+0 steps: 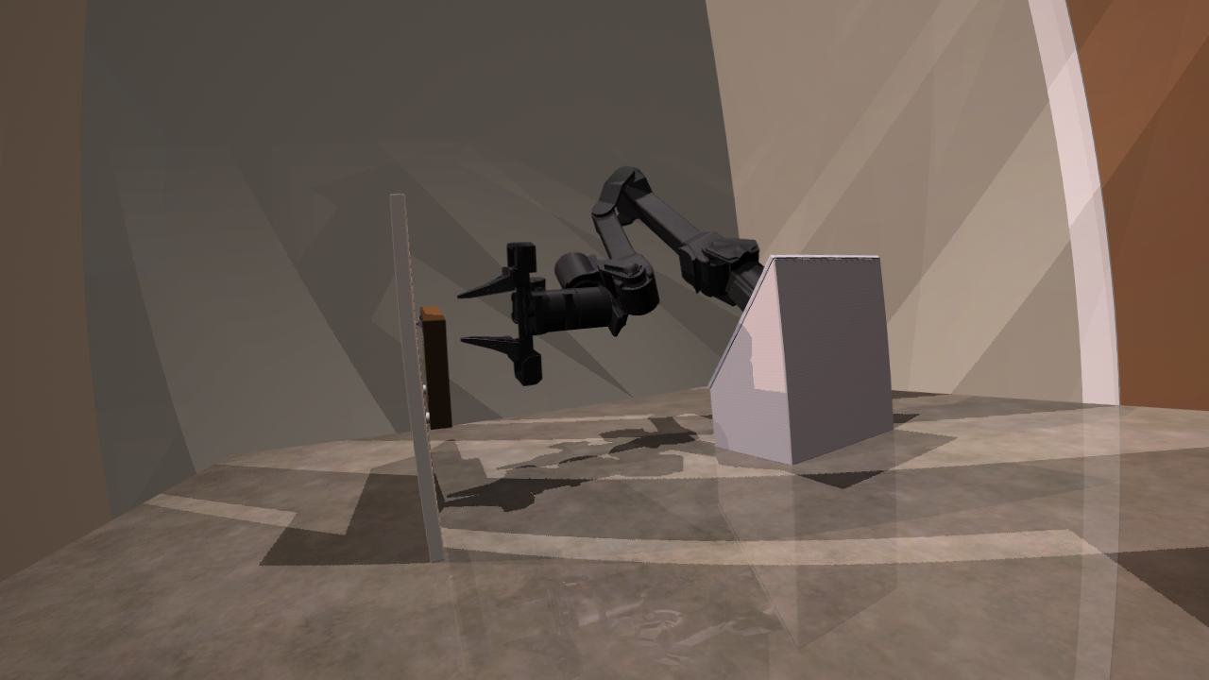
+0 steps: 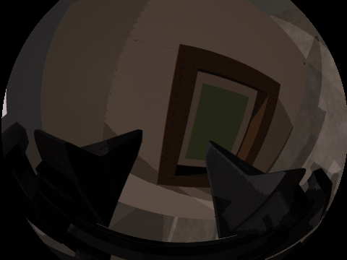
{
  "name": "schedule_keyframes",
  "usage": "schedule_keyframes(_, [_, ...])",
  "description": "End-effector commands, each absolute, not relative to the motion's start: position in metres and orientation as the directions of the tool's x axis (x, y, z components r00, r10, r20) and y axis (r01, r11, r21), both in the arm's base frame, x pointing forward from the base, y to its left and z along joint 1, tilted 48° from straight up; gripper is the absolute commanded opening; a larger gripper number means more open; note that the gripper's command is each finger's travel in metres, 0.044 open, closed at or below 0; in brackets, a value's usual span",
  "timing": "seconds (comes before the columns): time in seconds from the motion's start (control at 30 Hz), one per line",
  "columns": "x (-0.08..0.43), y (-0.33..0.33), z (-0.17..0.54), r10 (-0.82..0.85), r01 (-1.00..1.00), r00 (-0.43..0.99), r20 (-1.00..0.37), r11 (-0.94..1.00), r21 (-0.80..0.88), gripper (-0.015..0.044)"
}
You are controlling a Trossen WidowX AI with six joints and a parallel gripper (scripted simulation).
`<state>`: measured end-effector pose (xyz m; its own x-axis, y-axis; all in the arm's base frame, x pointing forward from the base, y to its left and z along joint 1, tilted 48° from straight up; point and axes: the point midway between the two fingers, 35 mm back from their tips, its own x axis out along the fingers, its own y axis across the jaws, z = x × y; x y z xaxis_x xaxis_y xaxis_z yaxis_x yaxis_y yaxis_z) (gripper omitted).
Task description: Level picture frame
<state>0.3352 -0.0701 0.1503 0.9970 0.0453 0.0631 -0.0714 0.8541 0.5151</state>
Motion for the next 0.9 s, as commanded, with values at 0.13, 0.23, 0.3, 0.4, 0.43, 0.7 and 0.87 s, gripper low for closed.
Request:
schedule_keyframes(0.13, [0.349,-0.07,0.152,0.043,-0.071,0.997,0.066,0.853,0.517,0.026])
schedule_keyframes(0.23, [0.354,-0.07,0.153,0.043,-0.071,0.997,0.066,0.853,0.517,0.026])
schedule_keyframes(0.3, [0.357,-0.07,0.153,0.043,-0.071,0.997,0.066,0.853,0.517,0.026])
schedule_keyframes(0.4, [0.362,-0.069,0.153,0.043,-0.071,0.997,0.067,0.853,0.517,0.026])
schedule_keyframes(0.43, [0.363,-0.069,0.153,0.043,-0.071,0.997,0.067,0.853,0.517,0.026])
schedule_keyframes(0.7, [0.367,-0.069,0.153,0.043,-0.072,0.997,0.067,0.853,0.517,0.026])
schedule_keyframes(0.87, [0.367,-0.069,0.153,0.043,-0.072,0.997,0.067,0.853,0.517,0.026])
